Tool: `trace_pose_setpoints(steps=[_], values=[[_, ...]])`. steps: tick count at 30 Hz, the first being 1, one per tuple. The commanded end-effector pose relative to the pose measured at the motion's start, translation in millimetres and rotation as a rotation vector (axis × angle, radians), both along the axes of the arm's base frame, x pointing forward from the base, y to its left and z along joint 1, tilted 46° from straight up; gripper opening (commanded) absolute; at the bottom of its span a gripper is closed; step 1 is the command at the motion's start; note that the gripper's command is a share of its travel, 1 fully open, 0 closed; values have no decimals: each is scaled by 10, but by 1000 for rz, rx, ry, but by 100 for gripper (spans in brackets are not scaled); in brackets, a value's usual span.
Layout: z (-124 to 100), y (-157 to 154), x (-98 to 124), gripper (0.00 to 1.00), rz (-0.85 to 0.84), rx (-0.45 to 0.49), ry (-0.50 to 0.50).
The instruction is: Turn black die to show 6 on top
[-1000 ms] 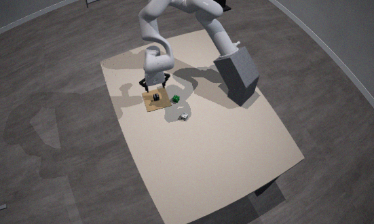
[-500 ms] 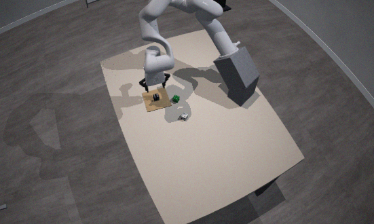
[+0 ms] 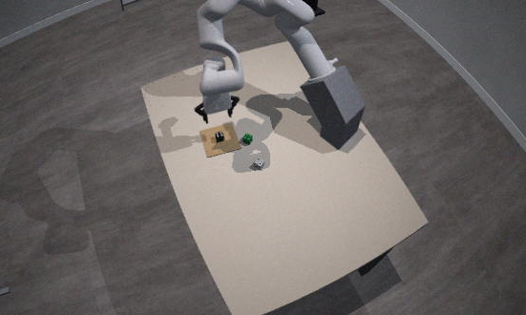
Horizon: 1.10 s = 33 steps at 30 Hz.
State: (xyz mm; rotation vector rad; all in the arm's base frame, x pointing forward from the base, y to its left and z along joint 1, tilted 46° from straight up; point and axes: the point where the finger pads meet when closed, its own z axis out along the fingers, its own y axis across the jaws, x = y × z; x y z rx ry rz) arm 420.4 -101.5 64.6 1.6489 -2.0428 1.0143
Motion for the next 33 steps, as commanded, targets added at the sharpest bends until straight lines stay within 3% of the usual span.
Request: trace_pose_setpoints(steps=[1, 10, 33], values=[[115, 111, -25, 100, 0, 0, 0], [360, 358, -88, 100, 0, 0, 0], [374, 372, -91, 100, 0, 0, 0]])
